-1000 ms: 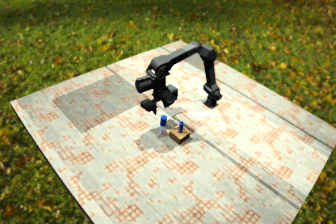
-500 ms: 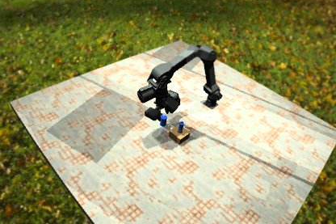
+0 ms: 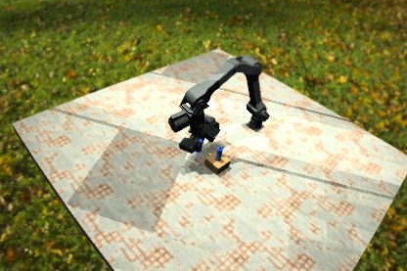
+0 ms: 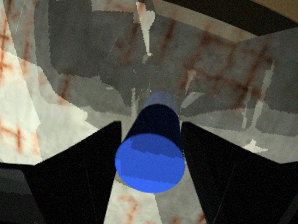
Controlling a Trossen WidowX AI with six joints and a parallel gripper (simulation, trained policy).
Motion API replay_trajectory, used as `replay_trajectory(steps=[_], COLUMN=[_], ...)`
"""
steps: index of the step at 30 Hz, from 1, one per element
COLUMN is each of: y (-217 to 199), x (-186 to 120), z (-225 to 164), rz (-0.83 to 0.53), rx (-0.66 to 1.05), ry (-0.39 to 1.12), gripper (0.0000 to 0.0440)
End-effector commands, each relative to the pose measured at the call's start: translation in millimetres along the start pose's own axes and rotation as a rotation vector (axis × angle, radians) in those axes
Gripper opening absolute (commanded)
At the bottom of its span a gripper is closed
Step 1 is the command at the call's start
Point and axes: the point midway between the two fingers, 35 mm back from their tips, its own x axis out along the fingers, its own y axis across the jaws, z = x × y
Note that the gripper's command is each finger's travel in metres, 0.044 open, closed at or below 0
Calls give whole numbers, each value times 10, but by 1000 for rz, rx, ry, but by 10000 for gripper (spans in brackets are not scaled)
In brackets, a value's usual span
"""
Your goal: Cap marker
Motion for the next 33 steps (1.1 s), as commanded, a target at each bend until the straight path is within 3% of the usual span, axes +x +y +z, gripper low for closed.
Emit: replay_trajectory(steps=[1, 2, 18, 33], y=[6, 3, -75, -164], x=[-50, -74, -637, -983], z=[-3, 2, 123, 647], rz=[-12, -18, -109, -145], rx=[-39, -47, -157, -236], ry=[26, 30, 107, 100], gripper=[83, 59, 44, 30])
